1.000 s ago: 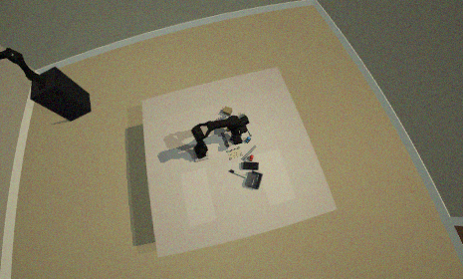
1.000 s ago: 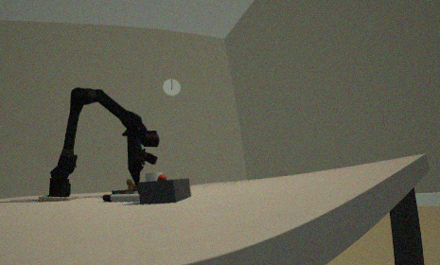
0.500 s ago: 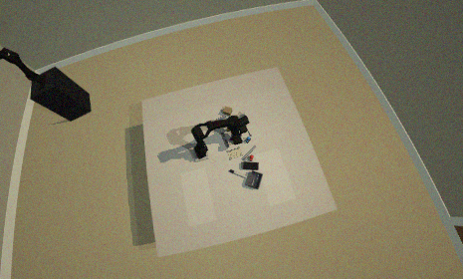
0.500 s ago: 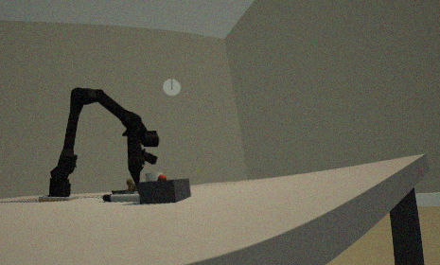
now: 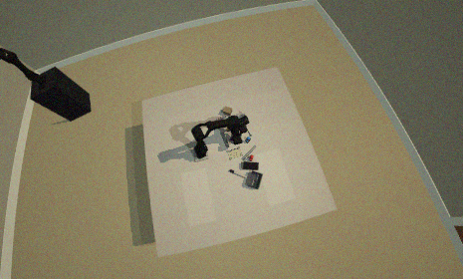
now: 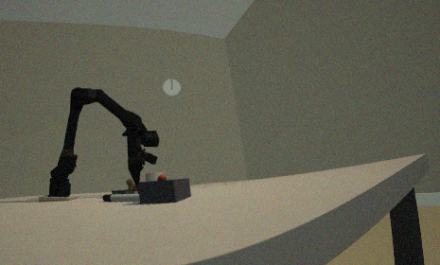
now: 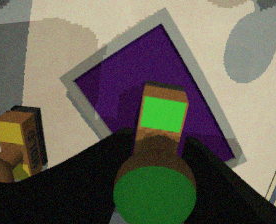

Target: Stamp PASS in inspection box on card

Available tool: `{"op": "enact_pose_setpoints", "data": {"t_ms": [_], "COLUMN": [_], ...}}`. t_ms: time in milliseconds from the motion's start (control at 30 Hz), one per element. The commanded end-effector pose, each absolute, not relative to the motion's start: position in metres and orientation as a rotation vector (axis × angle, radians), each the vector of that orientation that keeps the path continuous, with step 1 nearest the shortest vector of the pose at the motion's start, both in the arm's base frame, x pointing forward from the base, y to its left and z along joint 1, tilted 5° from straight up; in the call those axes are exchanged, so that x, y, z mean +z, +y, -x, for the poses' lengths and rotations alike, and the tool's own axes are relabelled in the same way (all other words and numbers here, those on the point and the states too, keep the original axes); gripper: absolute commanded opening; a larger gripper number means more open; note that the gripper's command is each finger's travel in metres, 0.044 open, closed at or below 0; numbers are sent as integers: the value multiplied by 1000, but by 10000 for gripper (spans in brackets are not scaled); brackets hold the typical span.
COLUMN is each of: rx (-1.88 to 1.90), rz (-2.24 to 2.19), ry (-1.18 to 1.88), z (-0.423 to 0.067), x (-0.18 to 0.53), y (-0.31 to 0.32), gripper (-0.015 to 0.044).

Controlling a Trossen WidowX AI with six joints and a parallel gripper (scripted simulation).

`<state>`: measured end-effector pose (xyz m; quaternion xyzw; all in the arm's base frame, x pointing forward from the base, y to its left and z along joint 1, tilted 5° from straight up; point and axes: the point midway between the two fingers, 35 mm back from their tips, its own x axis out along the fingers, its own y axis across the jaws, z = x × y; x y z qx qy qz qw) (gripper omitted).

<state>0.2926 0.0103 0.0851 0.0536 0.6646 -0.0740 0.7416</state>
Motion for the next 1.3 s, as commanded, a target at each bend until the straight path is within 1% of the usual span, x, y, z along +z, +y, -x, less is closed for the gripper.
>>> {"op": "enact_pose_setpoints", "data": {"t_ms": [0, 1267], "rx": [-165, -165], "rz": [-114, -114], "ry": [1457, 1457], "z": [-293, -292], "x": [83, 103], "y": [10, 10], "gripper": [0, 0]}}
